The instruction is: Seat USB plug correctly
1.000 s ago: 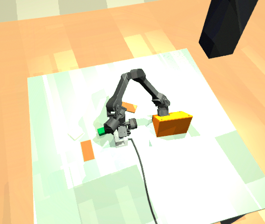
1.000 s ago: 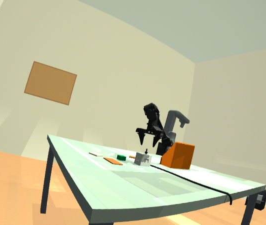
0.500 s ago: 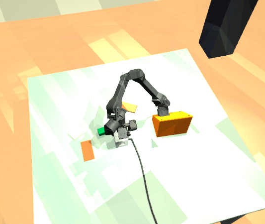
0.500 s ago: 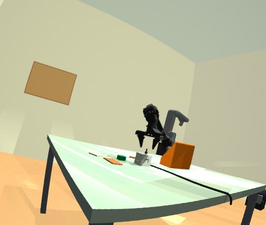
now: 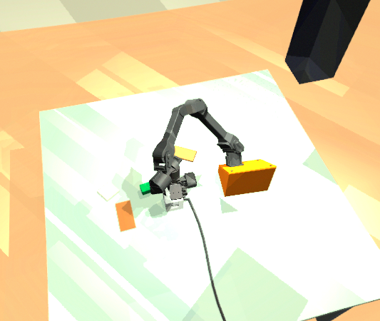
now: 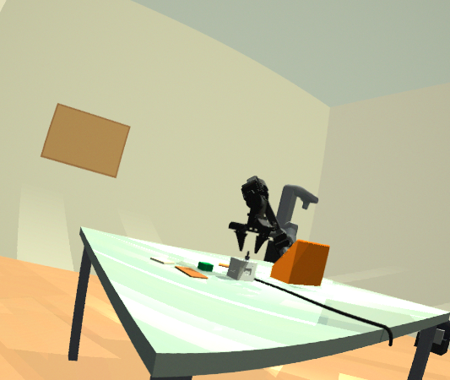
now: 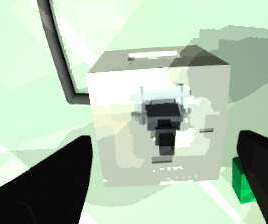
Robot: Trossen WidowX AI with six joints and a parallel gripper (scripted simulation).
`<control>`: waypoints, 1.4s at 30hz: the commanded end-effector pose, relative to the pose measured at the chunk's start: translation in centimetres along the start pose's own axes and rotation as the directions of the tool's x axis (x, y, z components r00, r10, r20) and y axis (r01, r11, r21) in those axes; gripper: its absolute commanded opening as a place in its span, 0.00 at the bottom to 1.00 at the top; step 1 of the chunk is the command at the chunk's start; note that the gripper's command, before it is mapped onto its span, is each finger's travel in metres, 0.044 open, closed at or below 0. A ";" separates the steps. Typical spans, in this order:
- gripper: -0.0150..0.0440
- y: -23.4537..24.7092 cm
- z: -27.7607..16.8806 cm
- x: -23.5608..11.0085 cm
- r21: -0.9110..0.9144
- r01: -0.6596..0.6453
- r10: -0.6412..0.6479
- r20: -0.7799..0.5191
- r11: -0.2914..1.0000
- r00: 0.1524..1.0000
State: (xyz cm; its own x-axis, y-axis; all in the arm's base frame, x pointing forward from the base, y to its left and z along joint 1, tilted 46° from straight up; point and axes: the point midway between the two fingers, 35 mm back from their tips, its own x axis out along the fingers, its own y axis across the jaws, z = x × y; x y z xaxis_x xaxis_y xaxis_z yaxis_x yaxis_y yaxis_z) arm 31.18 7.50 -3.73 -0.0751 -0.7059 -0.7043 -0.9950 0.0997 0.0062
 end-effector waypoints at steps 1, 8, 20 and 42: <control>0.64 0.0 0.0 0.0 0.001 0.000 0.000 0.000 1.000 1.000; 0.33 0.0 0.0 0.0 0.001 0.000 0.000 0.000 1.000 1.000; 0.25 0.0 0.0 0.0 0.001 0.000 0.000 0.000 1.000 1.000; 0.25 0.0 0.0 -0.9 0.000 0.000 0.000 0.001 1.000 1.000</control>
State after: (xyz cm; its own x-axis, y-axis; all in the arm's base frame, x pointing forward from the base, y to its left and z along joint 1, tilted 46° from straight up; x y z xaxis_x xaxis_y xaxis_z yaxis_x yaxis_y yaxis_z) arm 31.26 8.02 -3.23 -0.0728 -0.7067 -0.7038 -0.9954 0.0952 0.0074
